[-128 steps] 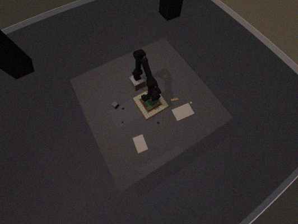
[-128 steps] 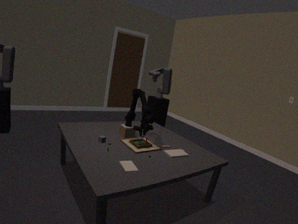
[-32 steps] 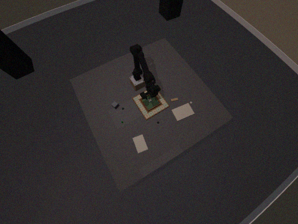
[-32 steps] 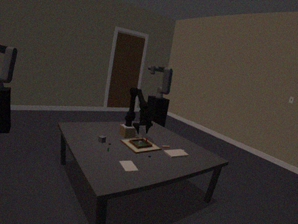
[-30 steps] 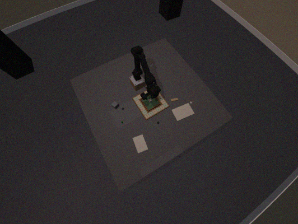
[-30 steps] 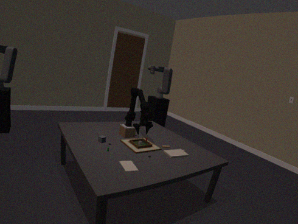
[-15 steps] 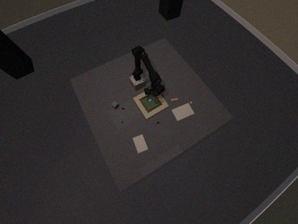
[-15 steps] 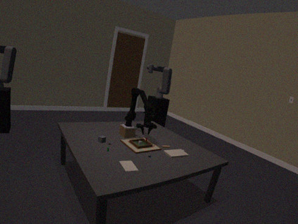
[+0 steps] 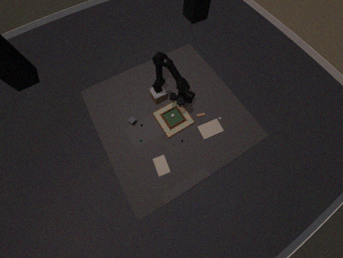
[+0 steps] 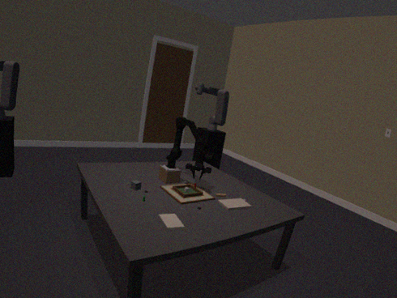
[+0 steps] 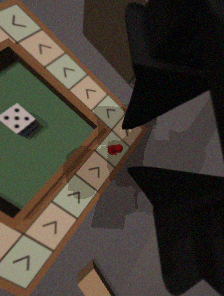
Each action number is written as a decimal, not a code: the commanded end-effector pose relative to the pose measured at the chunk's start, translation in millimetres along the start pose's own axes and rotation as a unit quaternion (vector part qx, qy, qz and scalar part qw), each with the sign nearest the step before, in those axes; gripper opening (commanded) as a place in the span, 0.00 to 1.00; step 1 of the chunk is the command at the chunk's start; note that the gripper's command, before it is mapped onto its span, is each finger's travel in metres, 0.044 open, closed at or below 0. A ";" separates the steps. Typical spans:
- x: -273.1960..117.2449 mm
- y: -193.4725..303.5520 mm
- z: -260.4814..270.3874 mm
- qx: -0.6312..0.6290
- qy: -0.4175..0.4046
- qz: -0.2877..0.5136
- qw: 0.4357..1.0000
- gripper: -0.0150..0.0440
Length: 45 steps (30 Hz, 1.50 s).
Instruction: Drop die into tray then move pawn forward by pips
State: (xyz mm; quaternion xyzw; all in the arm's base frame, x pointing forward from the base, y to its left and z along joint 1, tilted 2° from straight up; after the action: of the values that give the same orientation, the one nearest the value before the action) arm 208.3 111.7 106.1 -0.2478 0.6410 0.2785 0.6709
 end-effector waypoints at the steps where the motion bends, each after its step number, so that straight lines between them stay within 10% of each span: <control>1: 2.5 3.7 -1.3 0.016 0.004 -0.001 1.000 0.59; 38: 59.1 4.8 -3.5 0.016 0.005 0.000 1.000 0.59; 45: 59.1 4.8 -3.5 0.016 0.005 0.000 1.000 0.35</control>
State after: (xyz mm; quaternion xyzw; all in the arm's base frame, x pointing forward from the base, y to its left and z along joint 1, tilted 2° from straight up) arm 204.7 116.6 48.3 -0.2388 0.6469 0.2694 0.6723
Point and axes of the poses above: the point midway between the two fingers, 35 mm back from their tips, its own x axis out along the fingers, its own z axis across the jaws, y = z × x, the point moved 9 cm from there along -x, back along the fingers, and after that the axes turned 5 degrees about x, right-handed, at the moved point
